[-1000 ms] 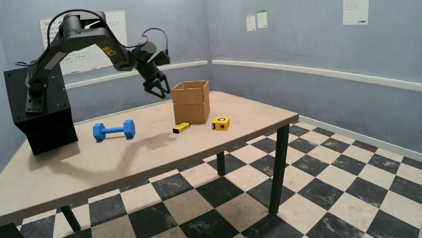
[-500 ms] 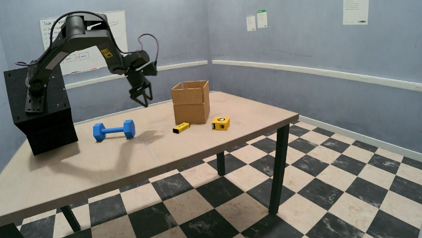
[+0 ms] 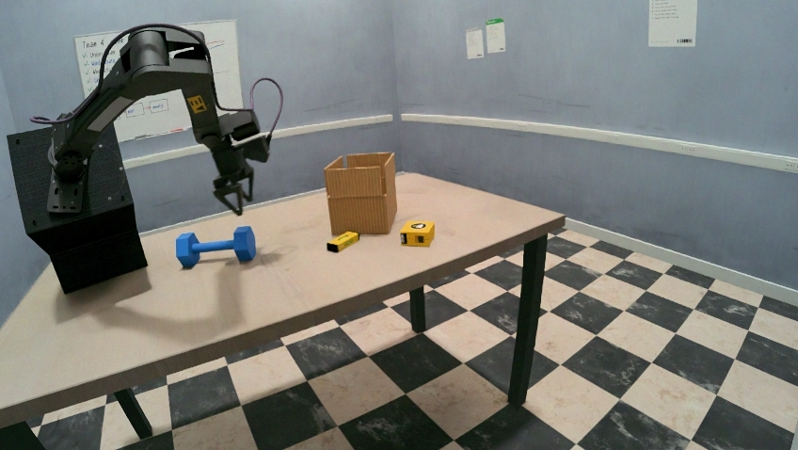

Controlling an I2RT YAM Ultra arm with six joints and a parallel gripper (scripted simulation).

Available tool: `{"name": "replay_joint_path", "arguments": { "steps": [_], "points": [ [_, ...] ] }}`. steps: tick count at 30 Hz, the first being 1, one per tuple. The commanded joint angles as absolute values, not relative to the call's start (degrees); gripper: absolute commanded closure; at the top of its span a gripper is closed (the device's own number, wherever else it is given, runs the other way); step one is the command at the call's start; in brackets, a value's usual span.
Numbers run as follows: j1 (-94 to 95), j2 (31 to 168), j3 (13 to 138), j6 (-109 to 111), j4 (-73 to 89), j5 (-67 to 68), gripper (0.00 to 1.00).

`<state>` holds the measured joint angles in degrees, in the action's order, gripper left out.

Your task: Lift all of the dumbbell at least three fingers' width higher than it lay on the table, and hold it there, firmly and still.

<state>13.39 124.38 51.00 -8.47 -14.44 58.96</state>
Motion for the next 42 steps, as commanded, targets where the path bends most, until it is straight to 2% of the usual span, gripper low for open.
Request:
{"name": "replay_joint_path", "arguments": {
  "steps": [1,2,4,7,18,42],
  "points": [
    [15.82,125.26,51.4,-15.0,-8.29,59.29,0.0],
    [15.72,125.43,47.76,-17.08,-6.56,59.75,0.0],
    [16.05,125.59,50.45,-18.47,-5.21,59.5,0.0],
    [16.08,125.91,46.25,-22.66,-1.56,59.97,0.0],
    [16.91,126.94,47.68,-30.86,6.06,59.75,0.0],
    [14.75,127.75,45.52,-29.05,3.41,59.32,0.0]
  ]
}}
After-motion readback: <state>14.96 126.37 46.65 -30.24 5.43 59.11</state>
